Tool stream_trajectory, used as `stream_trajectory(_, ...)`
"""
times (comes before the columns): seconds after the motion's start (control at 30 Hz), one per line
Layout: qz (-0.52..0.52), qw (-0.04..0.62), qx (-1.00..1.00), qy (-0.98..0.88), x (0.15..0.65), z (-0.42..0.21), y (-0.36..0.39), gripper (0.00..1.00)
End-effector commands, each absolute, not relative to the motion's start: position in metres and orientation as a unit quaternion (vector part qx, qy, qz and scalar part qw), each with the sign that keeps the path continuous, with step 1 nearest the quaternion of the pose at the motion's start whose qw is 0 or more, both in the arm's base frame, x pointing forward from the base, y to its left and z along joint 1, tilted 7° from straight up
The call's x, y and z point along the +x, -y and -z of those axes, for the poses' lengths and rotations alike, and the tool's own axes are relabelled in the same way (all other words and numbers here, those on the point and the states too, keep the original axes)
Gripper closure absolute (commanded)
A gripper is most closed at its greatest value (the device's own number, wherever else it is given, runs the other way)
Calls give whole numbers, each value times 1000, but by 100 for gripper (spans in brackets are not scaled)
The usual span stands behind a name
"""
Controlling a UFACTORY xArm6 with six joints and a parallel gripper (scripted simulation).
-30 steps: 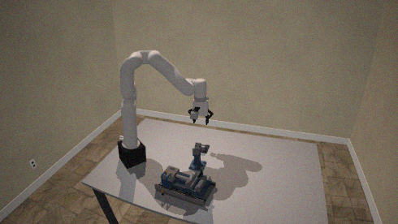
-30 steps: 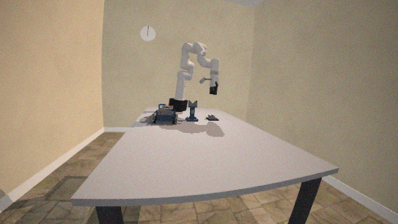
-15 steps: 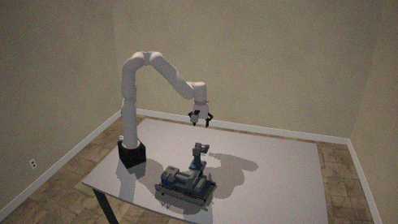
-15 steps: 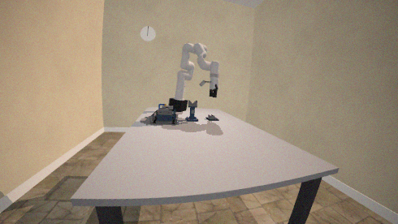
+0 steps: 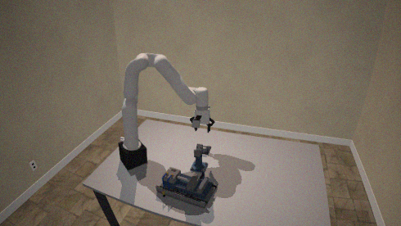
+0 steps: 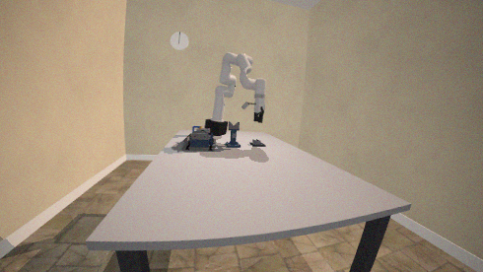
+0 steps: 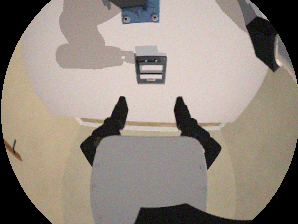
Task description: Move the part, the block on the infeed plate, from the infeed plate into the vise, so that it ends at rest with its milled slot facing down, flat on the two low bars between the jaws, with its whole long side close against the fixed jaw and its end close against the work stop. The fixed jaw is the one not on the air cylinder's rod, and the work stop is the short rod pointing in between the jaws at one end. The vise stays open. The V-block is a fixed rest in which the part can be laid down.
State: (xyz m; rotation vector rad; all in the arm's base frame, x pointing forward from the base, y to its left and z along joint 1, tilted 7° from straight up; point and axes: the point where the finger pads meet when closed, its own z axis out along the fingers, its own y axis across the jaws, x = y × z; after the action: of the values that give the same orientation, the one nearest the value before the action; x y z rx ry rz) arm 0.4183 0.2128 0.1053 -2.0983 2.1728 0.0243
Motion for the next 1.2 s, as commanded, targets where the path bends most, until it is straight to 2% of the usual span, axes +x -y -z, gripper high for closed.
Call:
stream_trajectory(0.0, -8, 62, -693, -718, 420, -96, -214, 11)
stream_trajectory(1.17, -8, 62, -693, -718, 427, -14, -222, 11)
